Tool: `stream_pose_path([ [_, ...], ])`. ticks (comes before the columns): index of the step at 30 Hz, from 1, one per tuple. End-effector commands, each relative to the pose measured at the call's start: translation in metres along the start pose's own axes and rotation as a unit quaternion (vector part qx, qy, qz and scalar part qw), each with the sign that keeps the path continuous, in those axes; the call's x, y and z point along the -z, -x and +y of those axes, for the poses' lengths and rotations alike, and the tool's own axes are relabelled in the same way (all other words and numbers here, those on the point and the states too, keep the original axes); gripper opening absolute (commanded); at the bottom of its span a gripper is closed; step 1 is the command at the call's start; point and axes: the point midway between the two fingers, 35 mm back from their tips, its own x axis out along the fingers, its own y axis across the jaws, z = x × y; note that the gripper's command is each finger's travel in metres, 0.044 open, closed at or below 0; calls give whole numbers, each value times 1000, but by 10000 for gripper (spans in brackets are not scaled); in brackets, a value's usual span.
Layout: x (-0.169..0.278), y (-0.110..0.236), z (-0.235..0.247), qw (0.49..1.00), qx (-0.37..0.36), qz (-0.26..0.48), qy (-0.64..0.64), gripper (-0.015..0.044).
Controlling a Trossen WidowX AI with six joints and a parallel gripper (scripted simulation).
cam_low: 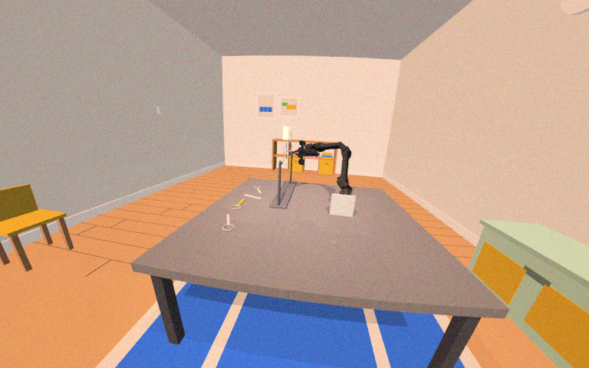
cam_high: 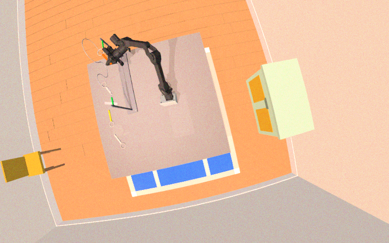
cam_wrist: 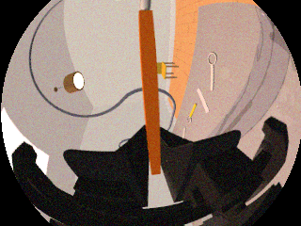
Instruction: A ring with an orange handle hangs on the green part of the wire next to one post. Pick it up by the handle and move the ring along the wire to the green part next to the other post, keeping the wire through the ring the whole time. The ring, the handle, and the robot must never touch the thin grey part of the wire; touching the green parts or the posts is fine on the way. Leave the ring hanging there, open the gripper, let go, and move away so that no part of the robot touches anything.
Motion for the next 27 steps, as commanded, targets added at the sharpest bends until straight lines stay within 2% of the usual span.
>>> stream_pose_path([
  [1,-1,1,18,999,-29,1,-46,-150],
  [15,-11,7,59,981,-95,2,-170,-150],
  [27,-24,4,87,961,-122,-37,-245,-150],
])
